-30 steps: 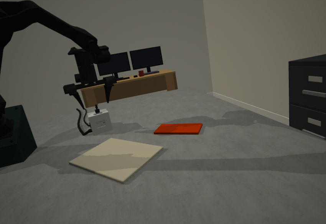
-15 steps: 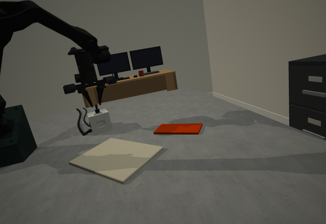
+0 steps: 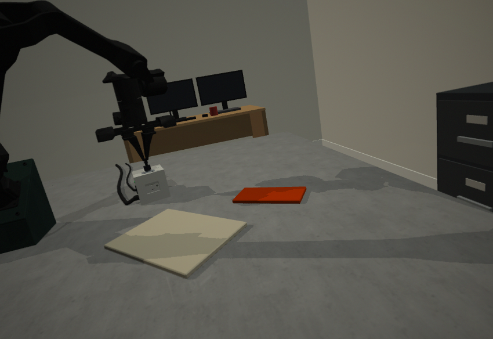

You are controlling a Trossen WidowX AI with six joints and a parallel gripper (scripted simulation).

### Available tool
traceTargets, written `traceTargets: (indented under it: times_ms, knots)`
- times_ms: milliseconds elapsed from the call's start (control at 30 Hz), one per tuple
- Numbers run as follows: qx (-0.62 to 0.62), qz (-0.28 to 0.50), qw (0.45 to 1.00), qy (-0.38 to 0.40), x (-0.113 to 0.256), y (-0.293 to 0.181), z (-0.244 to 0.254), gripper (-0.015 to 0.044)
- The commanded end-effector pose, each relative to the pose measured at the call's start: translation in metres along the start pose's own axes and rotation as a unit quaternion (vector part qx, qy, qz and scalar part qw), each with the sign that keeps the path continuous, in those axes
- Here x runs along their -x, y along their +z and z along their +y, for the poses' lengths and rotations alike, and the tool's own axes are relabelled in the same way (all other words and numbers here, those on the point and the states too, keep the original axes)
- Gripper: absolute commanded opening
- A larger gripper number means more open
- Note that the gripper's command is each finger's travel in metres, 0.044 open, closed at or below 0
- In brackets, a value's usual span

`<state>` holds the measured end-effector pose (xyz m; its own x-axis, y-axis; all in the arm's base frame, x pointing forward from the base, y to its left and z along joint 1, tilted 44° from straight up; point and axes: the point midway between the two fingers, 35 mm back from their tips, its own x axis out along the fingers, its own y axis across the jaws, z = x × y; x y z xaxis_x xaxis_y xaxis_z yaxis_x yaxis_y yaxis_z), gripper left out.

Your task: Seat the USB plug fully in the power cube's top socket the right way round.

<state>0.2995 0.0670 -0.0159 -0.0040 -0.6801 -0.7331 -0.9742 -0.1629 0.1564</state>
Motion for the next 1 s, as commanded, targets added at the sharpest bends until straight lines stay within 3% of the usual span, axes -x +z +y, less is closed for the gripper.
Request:
traceTargets:
  times_ms: [0,967]
  knots:
    - [0.000,0.000,1.000,0.000,0.000,0.000,0.000,0.0000]
    - [0.000,0.000,1.000,0.000,0.016,0.000,0.000,0.0000]
